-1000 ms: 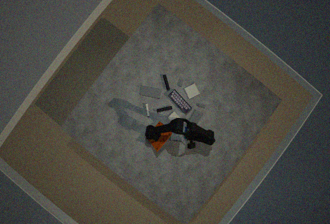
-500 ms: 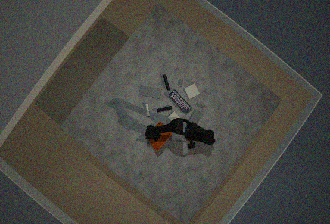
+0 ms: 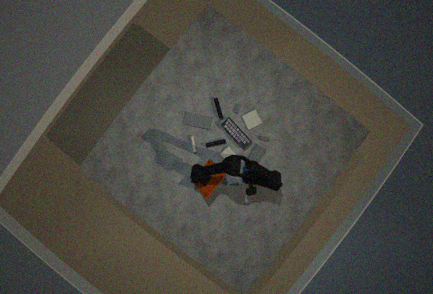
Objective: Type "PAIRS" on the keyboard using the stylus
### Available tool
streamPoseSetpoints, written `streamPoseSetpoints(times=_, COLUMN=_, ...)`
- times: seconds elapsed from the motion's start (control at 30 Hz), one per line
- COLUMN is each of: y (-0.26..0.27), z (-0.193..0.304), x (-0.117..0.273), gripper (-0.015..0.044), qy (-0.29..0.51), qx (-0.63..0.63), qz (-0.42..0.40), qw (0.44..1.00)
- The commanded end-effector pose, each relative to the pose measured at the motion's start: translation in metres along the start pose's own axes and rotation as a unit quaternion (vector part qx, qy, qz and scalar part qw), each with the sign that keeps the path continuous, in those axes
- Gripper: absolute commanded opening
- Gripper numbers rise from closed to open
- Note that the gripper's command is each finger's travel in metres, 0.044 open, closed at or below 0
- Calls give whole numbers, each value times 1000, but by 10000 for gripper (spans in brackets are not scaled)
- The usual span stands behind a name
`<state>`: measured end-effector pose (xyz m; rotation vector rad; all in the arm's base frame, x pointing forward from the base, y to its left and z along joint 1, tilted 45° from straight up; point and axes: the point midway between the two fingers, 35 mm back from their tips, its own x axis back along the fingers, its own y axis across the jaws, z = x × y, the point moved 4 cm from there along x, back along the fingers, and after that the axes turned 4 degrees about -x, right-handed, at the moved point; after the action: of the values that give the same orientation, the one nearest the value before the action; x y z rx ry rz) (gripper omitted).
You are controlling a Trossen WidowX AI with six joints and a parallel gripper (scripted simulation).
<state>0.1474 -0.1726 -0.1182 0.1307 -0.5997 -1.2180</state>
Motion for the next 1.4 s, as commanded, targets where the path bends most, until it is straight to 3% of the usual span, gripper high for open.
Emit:
streamPoseSetpoints(times=0.0, y=0, z=-5, x=-1, gripper=0, qy=-9, qx=2, qz=-4, qw=1000)
streamPoseSetpoints(times=0.2, y=-2, z=15, x=32, gripper=0, qy=-10, qx=1, qz=-4, qw=1000)
streamPoseSetpoints(times=0.37, y=-2, z=16, x=34, gripper=0, qy=-10, qx=1, qz=-4, qw=1000)
streamPoseSetpoints(times=0.57, y=-2, z=13, x=30, gripper=150, qy=-10, qx=-1, qz=-6, qw=1000)
streamPoseSetpoints(times=0.6, y=-2, z=13, x=30, gripper=150, qy=-10, qx=-1, qz=-6, qw=1000)
streamPoseSetpoints(times=0.8, y=-2, z=13, x=30, gripper=0, qy=-10, qx=-1, qz=-6, qw=1000)
streamPoseSetpoints(times=1.17, y=-2, z=13, x=30, gripper=0, qy=-10, qx=-1, qz=-6, qw=1000)
streamPoseSetpoints(times=1.27, y=-2, z=14, x=30, gripper=79, qy=-12, qx=-8, qz=-4, qw=1000)
streamPoseSetpoints(times=1.37, y=1, z=17, x=31, gripper=150, qy=-38, qx=-111, qz=25, qw=993)
